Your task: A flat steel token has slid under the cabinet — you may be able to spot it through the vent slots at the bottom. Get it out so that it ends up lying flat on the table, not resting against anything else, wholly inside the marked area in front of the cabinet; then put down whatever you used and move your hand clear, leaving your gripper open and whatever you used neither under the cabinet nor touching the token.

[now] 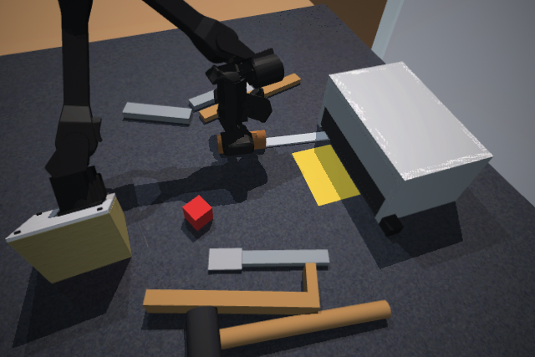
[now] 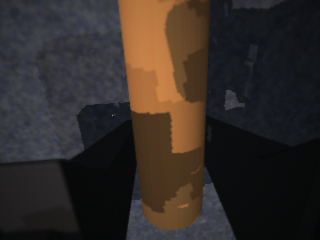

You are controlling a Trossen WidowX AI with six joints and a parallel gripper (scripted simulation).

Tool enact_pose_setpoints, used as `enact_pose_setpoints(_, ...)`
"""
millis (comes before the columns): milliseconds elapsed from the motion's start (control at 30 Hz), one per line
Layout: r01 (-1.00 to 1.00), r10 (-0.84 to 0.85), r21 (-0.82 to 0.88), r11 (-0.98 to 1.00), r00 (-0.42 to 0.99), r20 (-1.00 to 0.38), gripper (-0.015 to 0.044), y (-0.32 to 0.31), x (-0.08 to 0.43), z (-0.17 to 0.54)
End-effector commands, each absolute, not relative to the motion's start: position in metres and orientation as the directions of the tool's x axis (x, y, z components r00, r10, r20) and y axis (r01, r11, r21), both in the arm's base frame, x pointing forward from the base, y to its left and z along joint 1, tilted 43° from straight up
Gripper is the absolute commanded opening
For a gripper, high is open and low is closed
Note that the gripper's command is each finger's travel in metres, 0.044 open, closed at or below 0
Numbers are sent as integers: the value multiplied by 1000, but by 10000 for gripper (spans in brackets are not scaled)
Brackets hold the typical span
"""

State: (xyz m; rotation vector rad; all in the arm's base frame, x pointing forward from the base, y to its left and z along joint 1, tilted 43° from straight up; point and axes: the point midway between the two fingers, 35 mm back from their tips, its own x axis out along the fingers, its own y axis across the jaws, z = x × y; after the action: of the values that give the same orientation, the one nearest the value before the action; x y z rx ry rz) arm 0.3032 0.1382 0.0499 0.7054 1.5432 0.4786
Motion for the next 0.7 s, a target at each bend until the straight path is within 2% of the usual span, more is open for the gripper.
enact_pose_setpoints(0, 150, 687, 679, 719, 0, -727, 0, 138, 310, 50)
enact_pose_setpoints(667, 149, 686, 679, 719, 1, -727, 0, 135, 332, 48)
